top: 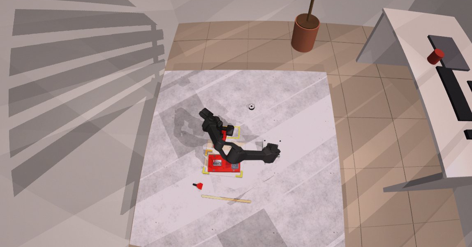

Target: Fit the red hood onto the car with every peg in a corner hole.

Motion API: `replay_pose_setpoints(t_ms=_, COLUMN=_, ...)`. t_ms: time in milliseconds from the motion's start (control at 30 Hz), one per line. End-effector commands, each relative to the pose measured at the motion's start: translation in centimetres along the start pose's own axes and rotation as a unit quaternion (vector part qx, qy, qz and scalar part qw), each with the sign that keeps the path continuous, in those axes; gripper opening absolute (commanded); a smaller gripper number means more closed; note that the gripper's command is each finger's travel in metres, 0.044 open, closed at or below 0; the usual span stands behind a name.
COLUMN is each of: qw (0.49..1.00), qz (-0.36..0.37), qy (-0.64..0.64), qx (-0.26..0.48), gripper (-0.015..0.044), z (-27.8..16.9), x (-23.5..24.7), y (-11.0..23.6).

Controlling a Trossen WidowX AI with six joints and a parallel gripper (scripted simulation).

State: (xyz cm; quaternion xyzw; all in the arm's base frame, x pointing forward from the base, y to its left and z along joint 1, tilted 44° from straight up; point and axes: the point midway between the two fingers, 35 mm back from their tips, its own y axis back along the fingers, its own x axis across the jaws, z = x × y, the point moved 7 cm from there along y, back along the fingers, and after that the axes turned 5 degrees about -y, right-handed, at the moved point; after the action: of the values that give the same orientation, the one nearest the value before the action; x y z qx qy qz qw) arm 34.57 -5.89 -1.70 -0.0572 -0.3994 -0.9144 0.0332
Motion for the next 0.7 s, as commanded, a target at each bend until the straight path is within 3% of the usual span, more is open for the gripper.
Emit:
replay_pose_setpoints(t_ms=0, qw=1.0, qz=0.0, qy=-0.003, qx=-0.003, gripper=0.044, z=0.0, x=0.0, y=-0.3)
replay_pose_setpoints(t_ms=667, qw=1.0, qz=0.0, qy=-0.003, qx=-0.003, gripper=0.044, z=-0.1, x=0.1, y=-1.7)
